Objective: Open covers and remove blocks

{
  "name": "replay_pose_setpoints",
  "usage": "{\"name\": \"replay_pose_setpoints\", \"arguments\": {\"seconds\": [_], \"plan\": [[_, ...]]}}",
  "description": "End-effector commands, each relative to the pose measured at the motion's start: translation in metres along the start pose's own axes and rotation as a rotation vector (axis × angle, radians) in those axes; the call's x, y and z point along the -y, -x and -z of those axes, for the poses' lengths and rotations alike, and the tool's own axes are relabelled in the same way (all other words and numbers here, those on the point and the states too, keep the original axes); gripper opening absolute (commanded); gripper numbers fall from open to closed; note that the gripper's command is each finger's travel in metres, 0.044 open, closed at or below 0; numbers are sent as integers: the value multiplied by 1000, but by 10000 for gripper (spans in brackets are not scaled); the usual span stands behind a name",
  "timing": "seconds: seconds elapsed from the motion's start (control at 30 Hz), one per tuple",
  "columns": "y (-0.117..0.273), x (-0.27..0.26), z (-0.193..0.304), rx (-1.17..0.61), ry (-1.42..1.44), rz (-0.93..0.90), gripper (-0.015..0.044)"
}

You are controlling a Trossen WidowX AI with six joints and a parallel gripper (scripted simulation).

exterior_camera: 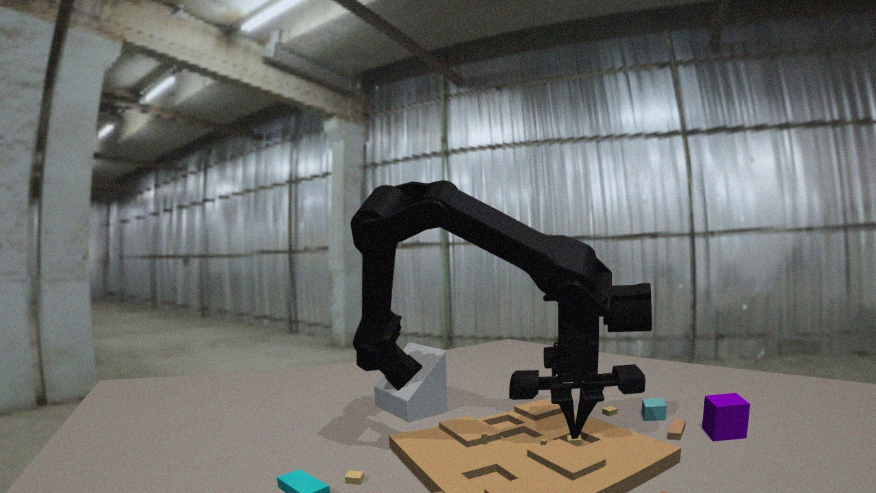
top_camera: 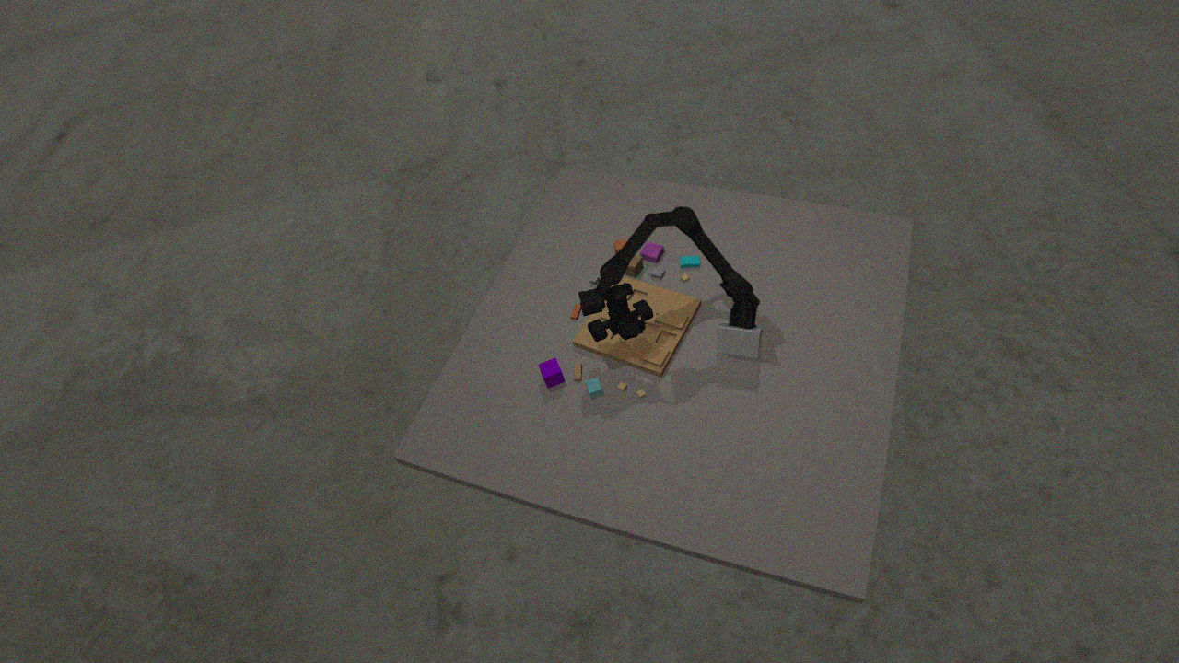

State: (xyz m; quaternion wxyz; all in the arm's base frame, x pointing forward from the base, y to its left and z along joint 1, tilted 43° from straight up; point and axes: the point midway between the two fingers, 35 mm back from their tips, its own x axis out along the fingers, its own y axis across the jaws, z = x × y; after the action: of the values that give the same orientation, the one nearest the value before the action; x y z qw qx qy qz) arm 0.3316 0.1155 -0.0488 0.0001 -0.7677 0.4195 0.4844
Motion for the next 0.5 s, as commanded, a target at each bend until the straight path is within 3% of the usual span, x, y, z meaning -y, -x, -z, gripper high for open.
{"name": "replay_pose_setpoints", "arguments": {"seconds": [0.0,0.27,0.47], "plan": [[-2,1,7,-3,0,-2,0],[-3,2,12,-3,-17,-2,0],[-3,2,12,-4,-437,-2,0]]}}
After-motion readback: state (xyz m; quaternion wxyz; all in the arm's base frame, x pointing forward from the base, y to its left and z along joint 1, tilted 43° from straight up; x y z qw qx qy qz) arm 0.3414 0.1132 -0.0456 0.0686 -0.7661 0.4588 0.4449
